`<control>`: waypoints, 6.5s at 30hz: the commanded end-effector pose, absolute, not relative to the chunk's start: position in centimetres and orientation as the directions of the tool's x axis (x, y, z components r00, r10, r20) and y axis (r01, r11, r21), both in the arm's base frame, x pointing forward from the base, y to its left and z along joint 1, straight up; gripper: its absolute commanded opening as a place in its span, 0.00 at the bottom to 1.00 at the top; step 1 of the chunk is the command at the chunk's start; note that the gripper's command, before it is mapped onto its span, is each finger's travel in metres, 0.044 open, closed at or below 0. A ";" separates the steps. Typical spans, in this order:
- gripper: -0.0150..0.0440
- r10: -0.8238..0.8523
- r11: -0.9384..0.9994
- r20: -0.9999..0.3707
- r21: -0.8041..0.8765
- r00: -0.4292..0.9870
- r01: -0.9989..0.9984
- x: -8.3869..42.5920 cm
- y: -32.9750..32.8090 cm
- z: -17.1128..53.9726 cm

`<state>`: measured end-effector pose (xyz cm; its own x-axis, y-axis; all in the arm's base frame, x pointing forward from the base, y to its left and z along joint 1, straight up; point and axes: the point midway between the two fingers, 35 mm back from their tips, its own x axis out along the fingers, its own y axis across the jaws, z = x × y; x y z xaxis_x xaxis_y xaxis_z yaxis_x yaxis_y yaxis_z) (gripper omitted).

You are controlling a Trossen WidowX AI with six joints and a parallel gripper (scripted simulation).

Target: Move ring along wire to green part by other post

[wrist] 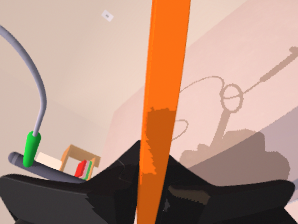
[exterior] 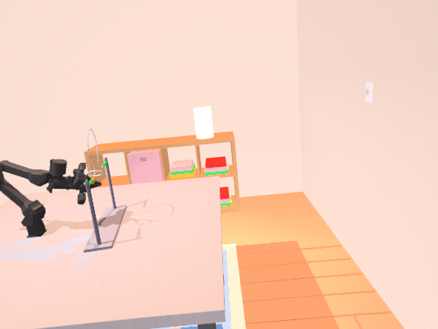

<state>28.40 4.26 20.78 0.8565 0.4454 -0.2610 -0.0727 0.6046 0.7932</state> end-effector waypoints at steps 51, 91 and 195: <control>0.00 0.644 -0.311 0.148 0.947 0.750 0.081 26.1 5.5 36.4; 0.00 0.592 -0.349 0.111 0.928 0.798 0.130 27.3 3.7 40.5; 0.00 0.343 0.767 -0.423 0.641 0.839 0.009 27.5 2.7 35.5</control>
<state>27.45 2.77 35.47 0.8350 0.3590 -0.4170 0.0163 0.7413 0.6709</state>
